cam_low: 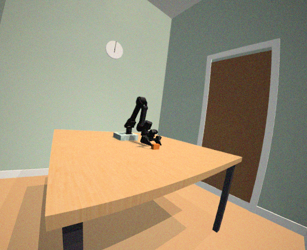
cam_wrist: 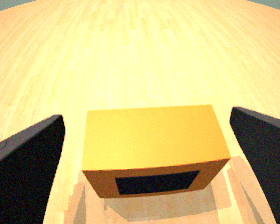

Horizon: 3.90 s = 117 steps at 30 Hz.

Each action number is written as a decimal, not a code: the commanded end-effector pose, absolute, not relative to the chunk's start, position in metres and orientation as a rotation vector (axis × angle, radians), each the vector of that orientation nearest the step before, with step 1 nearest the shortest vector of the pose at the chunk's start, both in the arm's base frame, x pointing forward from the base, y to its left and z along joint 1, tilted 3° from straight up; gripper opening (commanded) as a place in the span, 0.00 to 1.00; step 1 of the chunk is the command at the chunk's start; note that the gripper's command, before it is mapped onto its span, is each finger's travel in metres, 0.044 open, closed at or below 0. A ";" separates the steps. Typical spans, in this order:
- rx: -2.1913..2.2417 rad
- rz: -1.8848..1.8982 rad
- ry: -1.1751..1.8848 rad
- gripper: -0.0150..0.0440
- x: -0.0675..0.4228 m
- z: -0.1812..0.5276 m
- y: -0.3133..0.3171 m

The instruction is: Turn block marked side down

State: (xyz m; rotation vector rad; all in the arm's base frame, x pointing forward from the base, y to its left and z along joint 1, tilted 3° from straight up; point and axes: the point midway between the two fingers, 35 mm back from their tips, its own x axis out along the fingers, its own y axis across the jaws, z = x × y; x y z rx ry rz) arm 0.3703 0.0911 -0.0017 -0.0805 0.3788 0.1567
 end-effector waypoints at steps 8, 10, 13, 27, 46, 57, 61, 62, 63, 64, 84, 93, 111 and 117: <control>-0.102 0.153 0.582 1.00 0.386 0.003 0.098; -0.107 0.150 0.656 1.00 0.387 0.011 0.099; -0.116 0.144 0.768 1.00 0.381 0.027 0.099; -0.133 0.126 0.974 1.00 0.350 0.071 0.091; -0.149 0.119 1.140 1.00 0.368 0.078 0.096; -0.171 0.095 1.477 1.00 0.385 0.095 0.100; -0.172 0.091 1.522 1.00 0.385 0.098 0.100; -0.172 0.091 1.522 1.00 0.385 0.098 0.100; -0.172 0.091 1.522 1.00 0.385 0.098 0.100; -0.172 0.091 1.522 1.00 0.385 0.098 0.100; -0.173 0.091 1.522 1.00 0.388 0.047 0.096; -0.173 0.091 1.522 1.00 0.389 0.033 0.096; -0.173 0.091 1.522 0.73 0.389 0.015 0.095; -0.173 0.091 1.522 0.67 0.389 0.015 0.095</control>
